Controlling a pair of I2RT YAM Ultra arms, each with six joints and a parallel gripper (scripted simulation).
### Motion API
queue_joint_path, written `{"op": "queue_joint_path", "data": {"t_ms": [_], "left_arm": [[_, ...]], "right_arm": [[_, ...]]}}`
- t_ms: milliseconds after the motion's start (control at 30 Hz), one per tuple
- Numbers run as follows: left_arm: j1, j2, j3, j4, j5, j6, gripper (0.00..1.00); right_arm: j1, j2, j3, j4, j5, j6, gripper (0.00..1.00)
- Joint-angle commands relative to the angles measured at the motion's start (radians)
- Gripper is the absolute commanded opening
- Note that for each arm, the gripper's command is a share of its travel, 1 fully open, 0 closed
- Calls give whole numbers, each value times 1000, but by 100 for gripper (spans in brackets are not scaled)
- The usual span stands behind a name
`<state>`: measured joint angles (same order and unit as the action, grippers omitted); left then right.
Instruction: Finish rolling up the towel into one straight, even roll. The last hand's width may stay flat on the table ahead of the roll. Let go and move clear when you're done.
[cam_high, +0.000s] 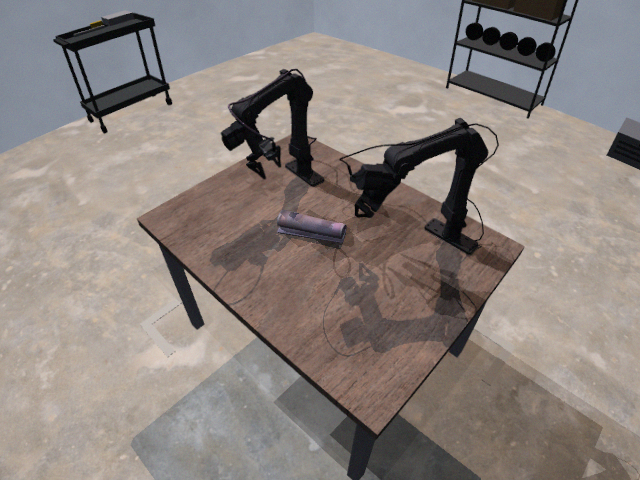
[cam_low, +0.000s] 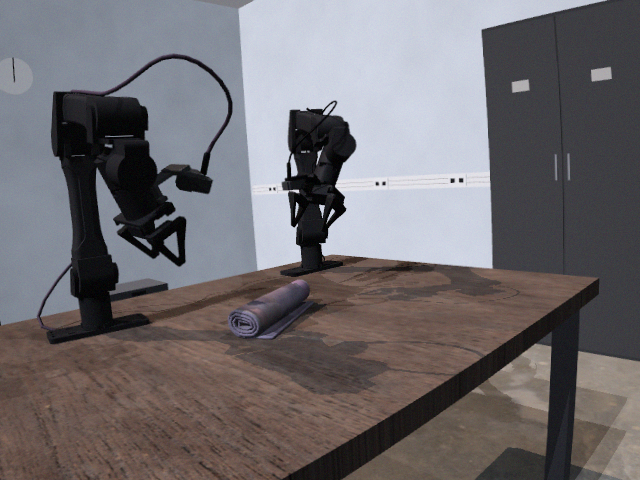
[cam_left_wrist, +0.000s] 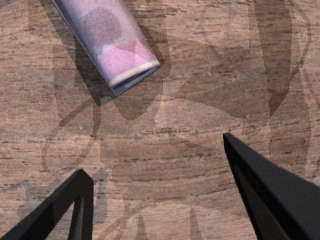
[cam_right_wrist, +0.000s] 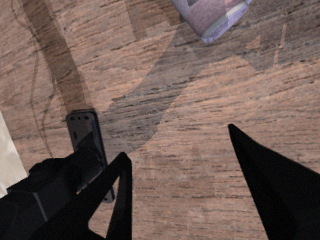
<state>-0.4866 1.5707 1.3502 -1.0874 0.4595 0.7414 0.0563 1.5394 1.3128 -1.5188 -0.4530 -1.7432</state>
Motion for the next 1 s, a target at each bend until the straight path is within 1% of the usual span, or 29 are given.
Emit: {"op": "queue_joint_path", "data": {"t_ms": [0,200,333,400,467,567,733,967], "left_arm": [[-37,-99,-62,44,-121,9,85],[-120,-294,-152,49,-302,14,85],[-187,-401,-193,42,-421,14,85],[-221,-446,-209,37,-477,13,85],[-221,-446,-209,37,-477,13,85],[-276,-501,-230,31,-560,6,85],[-336,-553,-249,18,-646,-5,85],[-355,-563,-252,14,-672,-13,85]], "right_arm": [[-50,-104,-53,27,9,-86,85],[-178,-304,-121,37,3,-224,85],[-289,-404,-143,25,-27,-341,85],[-326,-452,-151,26,-24,-351,85],[-326,-452,-151,26,-24,-351,85],[-368,-513,-156,28,-14,-351,85],[-408,-572,-157,31,2,-351,85],[-415,-583,-156,31,6,-351,85]]}}
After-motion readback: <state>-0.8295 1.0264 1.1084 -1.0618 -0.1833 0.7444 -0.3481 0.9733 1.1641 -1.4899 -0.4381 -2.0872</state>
